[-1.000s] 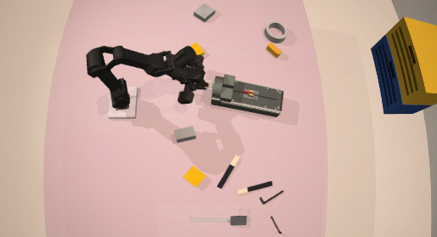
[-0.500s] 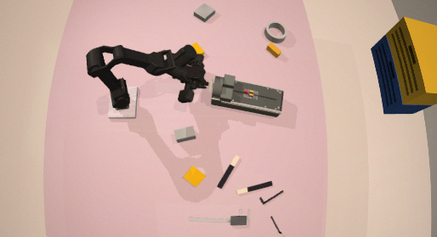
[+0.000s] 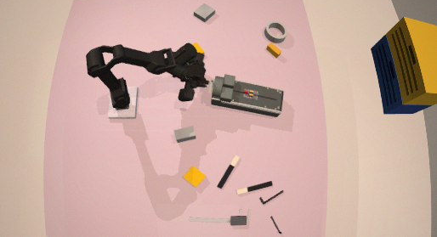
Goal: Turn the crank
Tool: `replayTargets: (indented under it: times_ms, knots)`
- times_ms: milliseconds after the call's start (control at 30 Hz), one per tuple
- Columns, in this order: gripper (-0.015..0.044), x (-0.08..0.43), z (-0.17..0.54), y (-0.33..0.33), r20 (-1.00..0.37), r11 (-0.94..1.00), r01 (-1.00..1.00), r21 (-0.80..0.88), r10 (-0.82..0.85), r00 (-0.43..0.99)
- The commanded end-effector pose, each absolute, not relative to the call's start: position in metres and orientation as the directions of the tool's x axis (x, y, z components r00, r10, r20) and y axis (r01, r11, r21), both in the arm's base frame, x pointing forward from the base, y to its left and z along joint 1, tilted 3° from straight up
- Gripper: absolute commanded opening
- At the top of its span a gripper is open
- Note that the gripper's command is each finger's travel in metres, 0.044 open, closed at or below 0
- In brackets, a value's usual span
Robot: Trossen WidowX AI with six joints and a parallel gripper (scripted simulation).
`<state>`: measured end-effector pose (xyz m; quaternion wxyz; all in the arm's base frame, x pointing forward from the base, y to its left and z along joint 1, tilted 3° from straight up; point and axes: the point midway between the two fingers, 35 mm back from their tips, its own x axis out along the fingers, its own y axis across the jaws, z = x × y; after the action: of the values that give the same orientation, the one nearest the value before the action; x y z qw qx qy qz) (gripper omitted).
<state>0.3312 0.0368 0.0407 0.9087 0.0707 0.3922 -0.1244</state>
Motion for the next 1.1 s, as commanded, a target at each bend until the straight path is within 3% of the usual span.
replayTargets:
  times_ms: [0,1067]
  knots:
    - [0.0000,0.333,0.046,0.044,-0.723,0.963,0.265,0.045,-0.152,0.674]
    - [0.0000,0.334,0.060,0.050,-0.723,0.963,0.265,0.045,-0.152,0.674]
